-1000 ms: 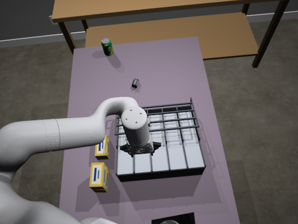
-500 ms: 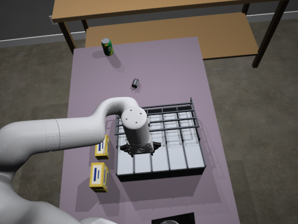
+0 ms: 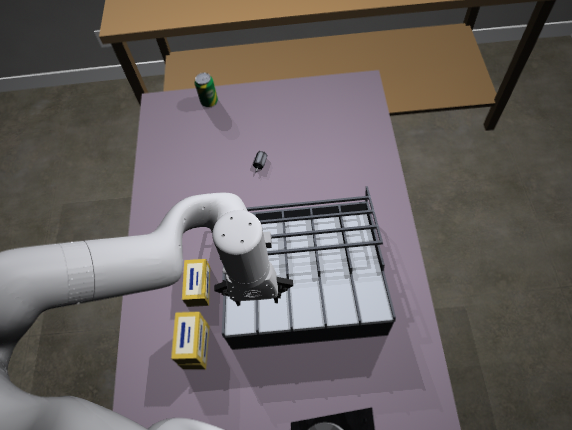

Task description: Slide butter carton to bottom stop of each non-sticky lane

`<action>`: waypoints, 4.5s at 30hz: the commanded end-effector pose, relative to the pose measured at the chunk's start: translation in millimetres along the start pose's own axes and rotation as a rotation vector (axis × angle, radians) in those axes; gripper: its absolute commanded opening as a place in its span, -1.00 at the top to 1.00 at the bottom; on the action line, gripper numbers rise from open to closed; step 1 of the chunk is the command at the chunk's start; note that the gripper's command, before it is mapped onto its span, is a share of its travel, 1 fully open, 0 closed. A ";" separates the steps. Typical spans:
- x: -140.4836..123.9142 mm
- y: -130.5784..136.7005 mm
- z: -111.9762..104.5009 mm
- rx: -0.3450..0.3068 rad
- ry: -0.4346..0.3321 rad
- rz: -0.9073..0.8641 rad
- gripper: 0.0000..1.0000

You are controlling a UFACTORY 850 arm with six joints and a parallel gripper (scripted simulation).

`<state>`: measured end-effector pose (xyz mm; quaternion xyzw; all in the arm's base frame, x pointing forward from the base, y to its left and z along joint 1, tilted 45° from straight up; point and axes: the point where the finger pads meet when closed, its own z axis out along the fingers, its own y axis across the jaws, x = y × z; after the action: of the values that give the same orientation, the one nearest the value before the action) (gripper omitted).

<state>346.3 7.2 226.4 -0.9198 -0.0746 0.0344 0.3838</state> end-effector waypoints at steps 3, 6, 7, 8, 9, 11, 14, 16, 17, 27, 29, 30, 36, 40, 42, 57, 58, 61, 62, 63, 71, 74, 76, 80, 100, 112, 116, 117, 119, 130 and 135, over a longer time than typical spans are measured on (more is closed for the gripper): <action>-7.0 -92.7 16.2 -0.011 0.007 0.021 -0.80; -10.0 -128.2 22.6 -0.011 0.007 0.021 -0.80; -10.8 -140.2 24.4 -0.011 0.007 0.021 -0.80; -11.3 -152.2 26.2 -0.011 0.007 0.021 -0.80; -11.6 -160.7 27.3 -0.011 0.007 0.021 -0.80; -11.6 -160.7 27.3 -0.011 0.007 0.021 -0.80; -14.9 -208.4 35.7 0.005 0.004 0.012 -0.80; -14.9 -208.4 35.7 0.005 0.004 0.012 -0.80; -14.9 -208.4 35.7 0.005 0.004 0.012 -0.80; -14.9 -208.4 35.7 0.005 0.004 0.012 -0.80; -14.9 -208.4 35.7 0.005 0.004 0.012 -0.80; -15.0 -207.5 39.7 0.005 0.003 0.013 -0.80; -14.7 -207.4 63.6 0.005 0.003 0.013 -0.80; -14.5 -207.3 79.6 0.005 0.003 0.013 -0.80; -14.3 -207.3 87.6 0.005 0.003 0.013 -0.80; -14.6 -207.3 124.1 0.004 0.002 0.013 -0.80; -14.5 -207.3 128.1 0.004 0.002 0.013 -0.80; -14.2 -207.4 140.1 0.004 0.002 0.013 -0.80; -14.2 -207.4 140.1 0.004 0.002 0.013 -0.80; -14.2 -207.4 140.1 0.004 0.002 0.013 -0.80; -14.7 -207.1 156.4 0.003 0.001 0.014 -0.80; -14.3 -207.1 168.4 0.003 0.001 0.014 -0.80; -14.1 -207.1 176.4 0.003 0.001 0.014 -0.80; -13.8 -207.2 184.4 0.003 0.001 0.014 -0.80; -13.2 -207.8 233.8 0.000 -0.002 0.015 -0.80; -13.2 -207.8 233.8 0.000 -0.002 0.015 -0.80; -13.2 -207.8 233.3 -0.001 -0.002 0.015 1.00; -13.2 -207.8 233.3 -0.001 -0.002 0.015 1.00; -13.2 -207.8 233.3 -0.001 -0.002 0.015 1.00; -13.2 -207.8 233.3 -0.001 -0.002 0.015 1.00; -13.3 -207.8 233.3 -0.001 -0.002 0.015 1.00</action>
<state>281.5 312.8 209.8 -0.9204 -0.0679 0.0387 0.3830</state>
